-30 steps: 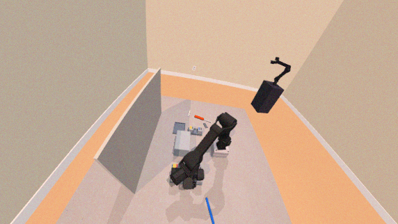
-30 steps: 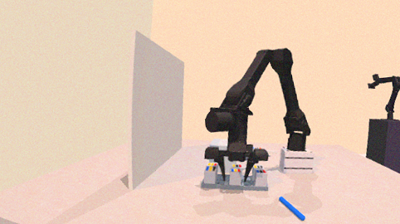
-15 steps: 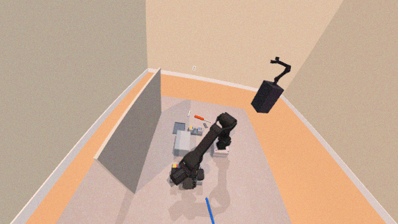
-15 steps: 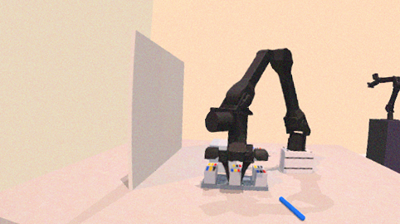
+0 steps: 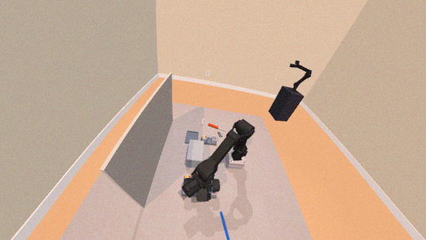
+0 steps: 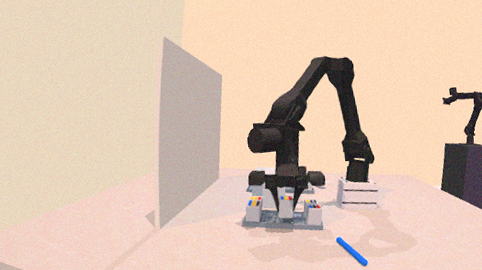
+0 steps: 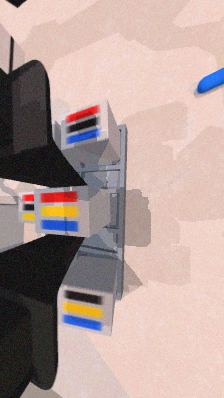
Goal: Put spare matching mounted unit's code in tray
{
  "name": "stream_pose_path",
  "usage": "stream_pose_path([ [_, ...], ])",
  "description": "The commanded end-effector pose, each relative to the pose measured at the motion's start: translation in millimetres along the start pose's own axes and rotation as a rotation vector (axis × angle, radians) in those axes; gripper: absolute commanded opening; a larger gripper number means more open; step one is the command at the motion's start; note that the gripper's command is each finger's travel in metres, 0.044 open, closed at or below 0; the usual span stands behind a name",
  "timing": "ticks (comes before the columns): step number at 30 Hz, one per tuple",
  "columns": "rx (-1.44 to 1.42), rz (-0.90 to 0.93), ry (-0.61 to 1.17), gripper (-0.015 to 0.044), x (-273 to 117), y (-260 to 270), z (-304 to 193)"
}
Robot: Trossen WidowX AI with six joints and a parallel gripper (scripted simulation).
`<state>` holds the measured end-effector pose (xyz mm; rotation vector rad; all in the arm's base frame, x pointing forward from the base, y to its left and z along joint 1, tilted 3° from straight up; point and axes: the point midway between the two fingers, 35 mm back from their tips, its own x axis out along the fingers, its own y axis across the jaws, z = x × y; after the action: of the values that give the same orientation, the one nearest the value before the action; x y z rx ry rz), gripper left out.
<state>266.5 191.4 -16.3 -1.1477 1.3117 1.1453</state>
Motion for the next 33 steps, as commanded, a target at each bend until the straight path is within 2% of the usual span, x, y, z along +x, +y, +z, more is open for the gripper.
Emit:
stream_pose_path([
  [1, 0.000, -0.028, -0.018, 0.0000, -37, -5, 3],
  [4, -0.001, -0.028, -0.017, 0.0000, -58, -2, 1],
  [10, -0.001, -0.031, -0.026, 0.0000, -60, -3, 3],
  [22, -0.001, -0.028, -0.018, 0.0000, -128, 3, 4],
  [27, 0.007, -0.031, -0.014, 0.0000, -132, 0, 0],
  [33, 0.073, -0.056, 0.019, 0.0000, -131, -25, -31],
])
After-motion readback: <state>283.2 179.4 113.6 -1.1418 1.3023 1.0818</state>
